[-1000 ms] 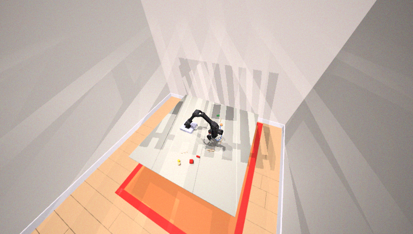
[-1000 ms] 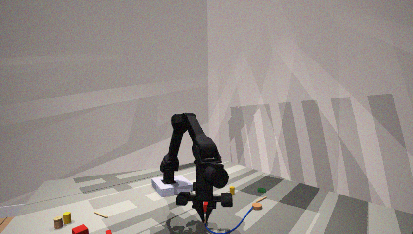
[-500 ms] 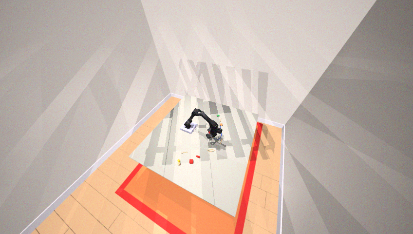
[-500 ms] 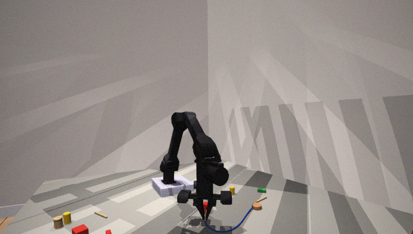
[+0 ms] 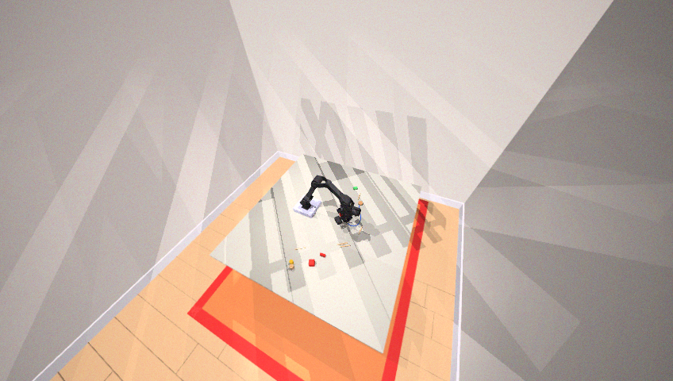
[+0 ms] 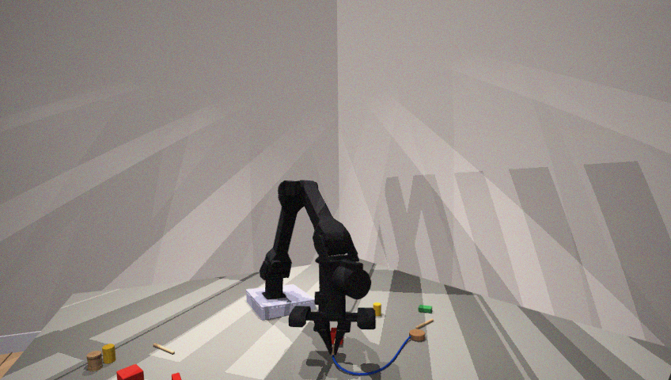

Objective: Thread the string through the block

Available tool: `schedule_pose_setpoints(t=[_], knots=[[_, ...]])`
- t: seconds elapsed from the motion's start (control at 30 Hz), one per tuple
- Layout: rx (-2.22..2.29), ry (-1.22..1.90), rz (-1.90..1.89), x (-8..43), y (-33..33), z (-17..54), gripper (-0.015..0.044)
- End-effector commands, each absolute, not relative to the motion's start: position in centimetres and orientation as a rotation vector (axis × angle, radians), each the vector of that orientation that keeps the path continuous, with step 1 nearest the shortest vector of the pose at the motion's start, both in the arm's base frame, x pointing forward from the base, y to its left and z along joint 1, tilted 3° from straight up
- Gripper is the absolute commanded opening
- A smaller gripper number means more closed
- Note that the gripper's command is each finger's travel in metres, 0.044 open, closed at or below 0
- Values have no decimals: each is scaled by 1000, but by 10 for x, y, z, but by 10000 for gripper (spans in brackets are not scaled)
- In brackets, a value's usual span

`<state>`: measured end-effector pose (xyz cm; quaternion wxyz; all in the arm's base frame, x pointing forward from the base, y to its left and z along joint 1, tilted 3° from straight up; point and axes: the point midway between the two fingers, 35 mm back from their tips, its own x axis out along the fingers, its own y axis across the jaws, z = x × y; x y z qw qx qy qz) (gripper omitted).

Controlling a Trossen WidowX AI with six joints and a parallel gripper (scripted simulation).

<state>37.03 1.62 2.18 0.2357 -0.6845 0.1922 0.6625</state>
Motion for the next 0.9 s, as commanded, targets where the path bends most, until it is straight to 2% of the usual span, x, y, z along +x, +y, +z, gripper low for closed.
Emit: schedule_pose_setpoints(t=[0.0, 0.87], knots=[[-1875, 536, 1815, 367, 17, 21, 0], [-1874, 536, 1816, 338, 38, 21, 0]])
